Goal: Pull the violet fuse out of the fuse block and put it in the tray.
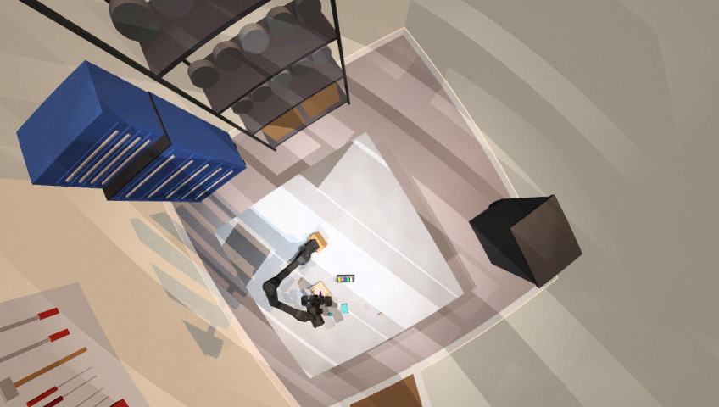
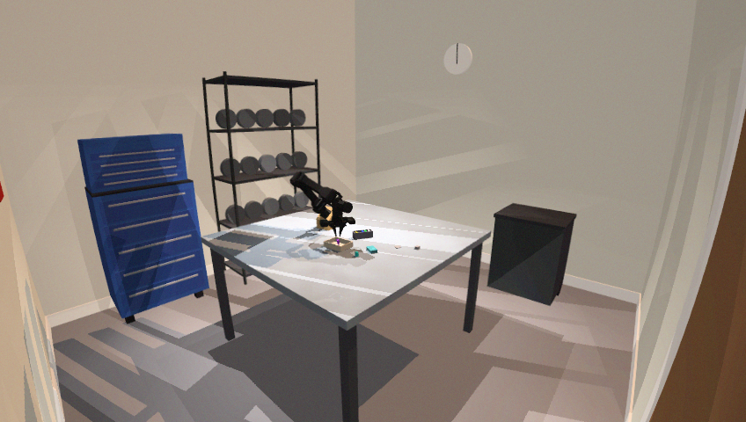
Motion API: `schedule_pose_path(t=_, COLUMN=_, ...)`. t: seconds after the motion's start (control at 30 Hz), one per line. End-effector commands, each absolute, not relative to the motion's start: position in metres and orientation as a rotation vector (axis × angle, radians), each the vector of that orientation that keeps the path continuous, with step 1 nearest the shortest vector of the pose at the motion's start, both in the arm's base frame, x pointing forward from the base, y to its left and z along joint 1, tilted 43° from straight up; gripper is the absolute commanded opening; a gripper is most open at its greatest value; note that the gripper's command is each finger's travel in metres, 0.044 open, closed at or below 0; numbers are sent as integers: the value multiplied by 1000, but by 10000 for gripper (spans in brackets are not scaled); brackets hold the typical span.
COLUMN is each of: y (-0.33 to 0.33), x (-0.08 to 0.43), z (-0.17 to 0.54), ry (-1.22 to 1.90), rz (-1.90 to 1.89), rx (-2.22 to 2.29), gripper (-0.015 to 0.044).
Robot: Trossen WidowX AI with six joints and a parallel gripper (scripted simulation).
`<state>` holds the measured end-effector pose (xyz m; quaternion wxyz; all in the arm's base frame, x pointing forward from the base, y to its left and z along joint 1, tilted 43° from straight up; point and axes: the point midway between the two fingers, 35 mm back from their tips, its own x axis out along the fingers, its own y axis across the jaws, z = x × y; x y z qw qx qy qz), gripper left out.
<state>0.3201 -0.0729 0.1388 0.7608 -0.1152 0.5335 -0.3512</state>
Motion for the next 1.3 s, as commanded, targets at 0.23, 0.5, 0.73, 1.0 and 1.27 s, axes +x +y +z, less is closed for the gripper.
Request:
schedule_pose_path(t=0.23, y=-64, x=318, z=147, ry=1163, rz=-762, rx=-250, gripper=330)
schedule_pose_path(t=0.5, y=-48, x=313, z=165, ry=1168, rz=-760, rx=-251, gripper=330)
schedule_pose_path(t=0.73, y=-49, x=312, z=162, ry=1175, rz=-756, rx=-250, gripper=330)
schedule_pose_path(t=1.0, y=-49, x=312, z=162, ry=1175, rz=-756, rx=-250, gripper=330)
schedule_pose_path(t=1.27, y=-49, x=312, z=162, ry=1175, rz=-756, rx=-250, gripper=330)
